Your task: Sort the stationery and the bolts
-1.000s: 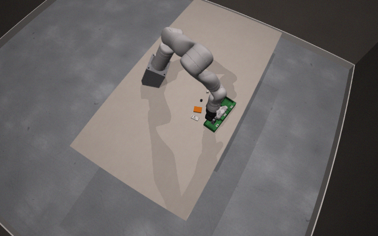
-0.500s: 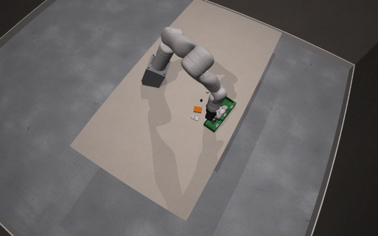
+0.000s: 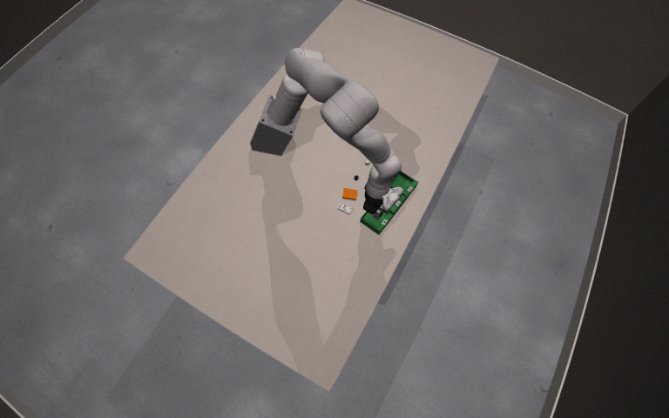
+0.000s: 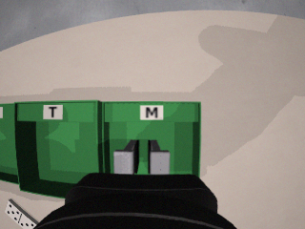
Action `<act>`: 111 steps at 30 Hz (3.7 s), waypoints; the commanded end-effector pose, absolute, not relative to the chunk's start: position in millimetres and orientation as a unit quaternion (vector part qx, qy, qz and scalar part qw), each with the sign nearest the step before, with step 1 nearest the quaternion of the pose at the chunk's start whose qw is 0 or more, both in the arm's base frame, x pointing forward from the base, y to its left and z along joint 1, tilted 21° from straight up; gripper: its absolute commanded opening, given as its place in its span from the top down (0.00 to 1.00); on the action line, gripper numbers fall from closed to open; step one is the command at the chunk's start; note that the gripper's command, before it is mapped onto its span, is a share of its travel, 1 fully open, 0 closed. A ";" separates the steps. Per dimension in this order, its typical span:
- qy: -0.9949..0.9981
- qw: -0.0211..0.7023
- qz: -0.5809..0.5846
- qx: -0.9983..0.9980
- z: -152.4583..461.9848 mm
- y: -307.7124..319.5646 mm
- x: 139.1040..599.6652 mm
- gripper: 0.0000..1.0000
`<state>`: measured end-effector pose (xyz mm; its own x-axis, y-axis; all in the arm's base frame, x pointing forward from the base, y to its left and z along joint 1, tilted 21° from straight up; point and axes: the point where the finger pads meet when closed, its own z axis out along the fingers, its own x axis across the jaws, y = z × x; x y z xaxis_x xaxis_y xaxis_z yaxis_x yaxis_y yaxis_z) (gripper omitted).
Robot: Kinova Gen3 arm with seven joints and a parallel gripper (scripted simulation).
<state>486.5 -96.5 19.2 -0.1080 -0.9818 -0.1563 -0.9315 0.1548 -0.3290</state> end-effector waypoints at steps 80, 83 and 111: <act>0.741 0.170 -0.074 -0.646 87.4 -24.6 474.2 0.69; 0.741 0.170 -0.074 -0.646 88.0 -21.0 474.6 0.69; 0.741 0.170 -0.074 -0.646 40.9 -15.4 492.3 0.69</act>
<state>492.3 -20.7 46.1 -0.1138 -0.9820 -0.1510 -0.9285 0.1592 -0.3354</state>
